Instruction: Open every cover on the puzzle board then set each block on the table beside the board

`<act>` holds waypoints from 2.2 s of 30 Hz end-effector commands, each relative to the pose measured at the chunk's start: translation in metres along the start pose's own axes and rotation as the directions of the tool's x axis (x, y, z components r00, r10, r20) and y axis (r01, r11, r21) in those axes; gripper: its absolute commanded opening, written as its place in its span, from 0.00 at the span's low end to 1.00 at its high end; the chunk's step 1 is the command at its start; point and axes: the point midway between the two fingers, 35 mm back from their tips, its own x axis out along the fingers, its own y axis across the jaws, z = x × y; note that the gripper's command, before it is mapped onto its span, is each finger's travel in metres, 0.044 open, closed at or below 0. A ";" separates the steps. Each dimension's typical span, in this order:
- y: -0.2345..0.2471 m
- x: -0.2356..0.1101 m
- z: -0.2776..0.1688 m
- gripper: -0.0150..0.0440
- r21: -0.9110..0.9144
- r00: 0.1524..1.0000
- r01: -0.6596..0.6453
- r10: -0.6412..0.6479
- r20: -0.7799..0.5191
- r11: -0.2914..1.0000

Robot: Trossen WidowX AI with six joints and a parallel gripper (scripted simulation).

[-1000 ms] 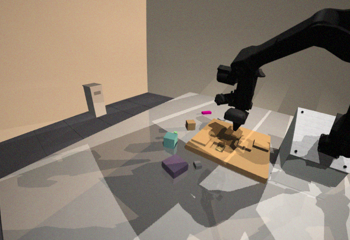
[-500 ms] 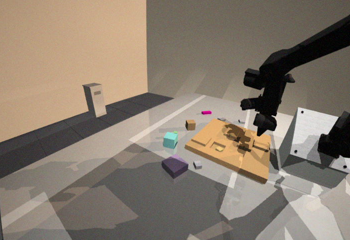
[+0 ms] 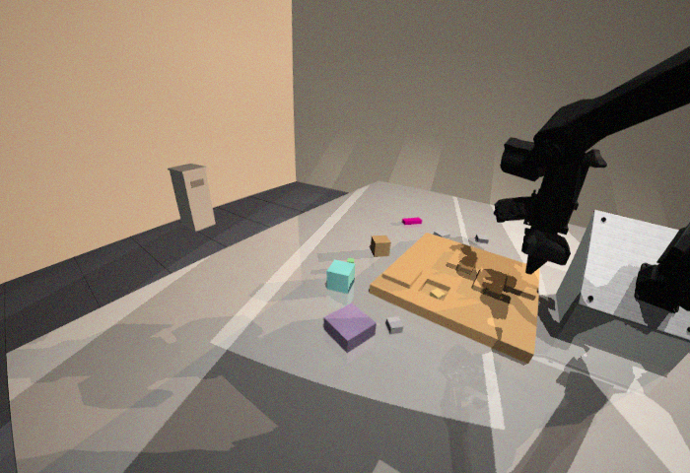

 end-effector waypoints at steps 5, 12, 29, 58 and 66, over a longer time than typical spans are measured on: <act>-0.001 0.001 -0.002 0.25 -0.003 1.000 0.003 -0.003 -0.004 1.000; -0.001 0.001 -0.002 0.25 -0.003 1.000 0.003 -0.003 -0.004 1.000; -0.002 0.010 -0.001 0.25 -0.002 1.000 0.005 -0.005 -0.004 1.000; -0.002 0.039 -0.001 0.25 -0.002 1.000 0.005 -0.005 -0.003 1.000; -0.002 0.047 -0.002 0.25 -0.002 1.000 0.004 -0.004 -0.003 1.000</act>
